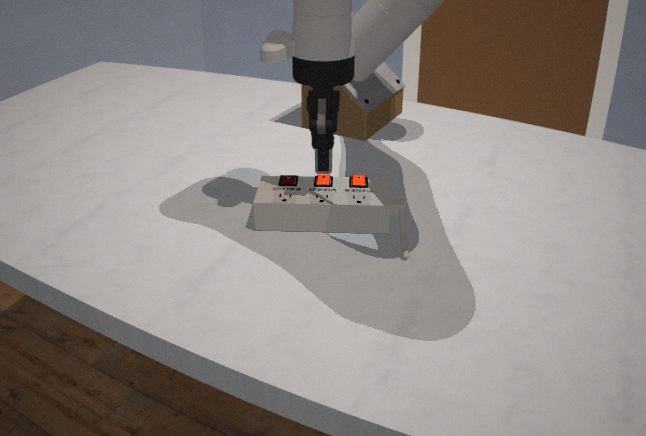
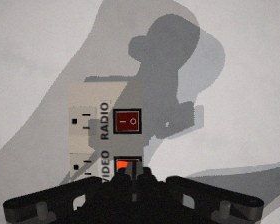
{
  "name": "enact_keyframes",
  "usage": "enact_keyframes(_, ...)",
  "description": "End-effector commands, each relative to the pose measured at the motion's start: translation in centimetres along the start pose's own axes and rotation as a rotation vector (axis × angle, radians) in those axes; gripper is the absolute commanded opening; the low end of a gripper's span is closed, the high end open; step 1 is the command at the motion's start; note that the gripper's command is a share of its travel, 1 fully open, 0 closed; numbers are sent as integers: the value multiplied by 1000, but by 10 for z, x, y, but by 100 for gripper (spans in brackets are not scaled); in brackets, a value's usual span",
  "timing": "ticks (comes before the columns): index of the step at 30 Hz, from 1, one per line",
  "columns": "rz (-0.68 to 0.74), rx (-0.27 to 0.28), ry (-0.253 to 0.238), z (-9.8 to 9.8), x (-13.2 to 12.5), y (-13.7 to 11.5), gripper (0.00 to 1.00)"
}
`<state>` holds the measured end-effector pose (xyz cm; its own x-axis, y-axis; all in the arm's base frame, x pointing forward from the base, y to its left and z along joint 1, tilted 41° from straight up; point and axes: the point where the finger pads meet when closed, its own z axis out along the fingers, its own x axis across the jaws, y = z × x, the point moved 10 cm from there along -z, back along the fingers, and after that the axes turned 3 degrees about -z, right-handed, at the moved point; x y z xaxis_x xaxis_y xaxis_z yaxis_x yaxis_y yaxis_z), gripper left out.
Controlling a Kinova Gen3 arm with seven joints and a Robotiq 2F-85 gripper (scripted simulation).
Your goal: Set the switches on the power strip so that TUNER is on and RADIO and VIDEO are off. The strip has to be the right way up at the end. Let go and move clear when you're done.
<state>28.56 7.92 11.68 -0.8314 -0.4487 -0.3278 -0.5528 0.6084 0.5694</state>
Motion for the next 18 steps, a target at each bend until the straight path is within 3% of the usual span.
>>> enact_keyframes(1,-6,3,-4,0,-1,-2,0)
enact_keyframes(18,-4,2,-3,4,0,-1,0)
